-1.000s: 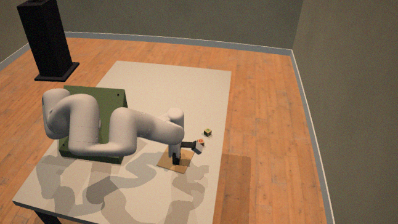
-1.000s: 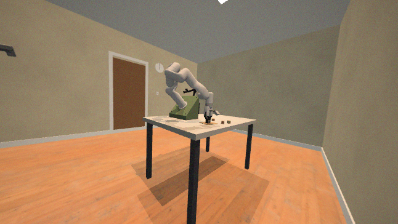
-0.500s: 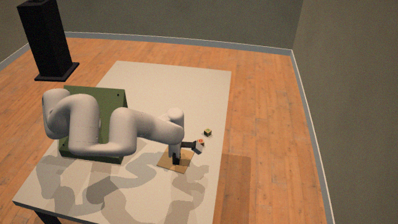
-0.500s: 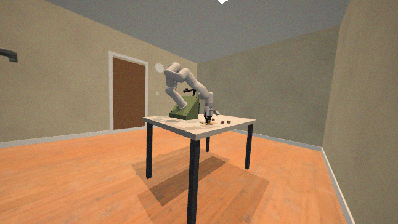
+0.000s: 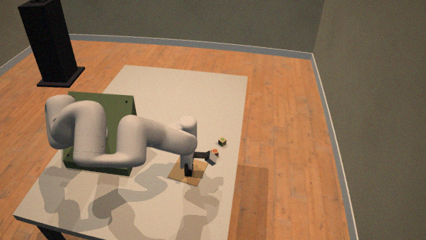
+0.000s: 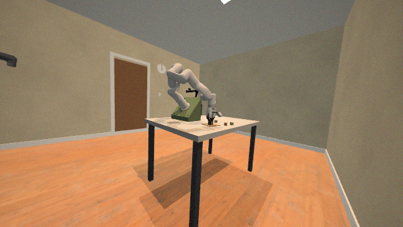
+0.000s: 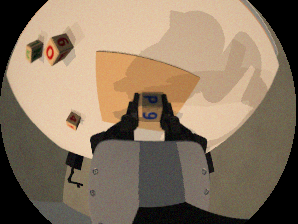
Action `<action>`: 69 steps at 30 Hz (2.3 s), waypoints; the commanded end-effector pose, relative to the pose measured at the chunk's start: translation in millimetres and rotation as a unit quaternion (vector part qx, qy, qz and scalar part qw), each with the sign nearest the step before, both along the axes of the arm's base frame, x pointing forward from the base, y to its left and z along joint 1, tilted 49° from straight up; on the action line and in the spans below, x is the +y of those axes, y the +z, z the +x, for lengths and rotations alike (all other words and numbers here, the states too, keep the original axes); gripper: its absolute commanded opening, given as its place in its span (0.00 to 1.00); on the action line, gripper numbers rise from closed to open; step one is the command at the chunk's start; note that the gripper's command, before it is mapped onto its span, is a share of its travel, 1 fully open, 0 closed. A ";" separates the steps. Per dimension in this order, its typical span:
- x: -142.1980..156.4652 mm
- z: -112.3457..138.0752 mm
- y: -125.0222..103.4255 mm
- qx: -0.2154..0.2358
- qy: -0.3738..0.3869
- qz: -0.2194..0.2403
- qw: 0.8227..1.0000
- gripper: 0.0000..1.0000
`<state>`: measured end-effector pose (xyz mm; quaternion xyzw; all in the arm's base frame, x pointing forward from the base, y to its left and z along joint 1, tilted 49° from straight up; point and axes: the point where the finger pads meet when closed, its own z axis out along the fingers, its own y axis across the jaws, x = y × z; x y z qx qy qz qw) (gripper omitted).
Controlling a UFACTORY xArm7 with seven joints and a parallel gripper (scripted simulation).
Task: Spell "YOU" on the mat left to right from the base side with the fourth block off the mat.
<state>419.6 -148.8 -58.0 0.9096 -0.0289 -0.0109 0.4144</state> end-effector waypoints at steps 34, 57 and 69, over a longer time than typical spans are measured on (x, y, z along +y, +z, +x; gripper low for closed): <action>46.0 2.0 100.5 -0.009 -0.003 0.000 1.000 0.27; -0.3 -14.0 146.4 -0.018 -0.013 0.000 1.000 0.27; -23.6 -14.7 126.6 -0.018 -0.013 0.000 1.000 0.27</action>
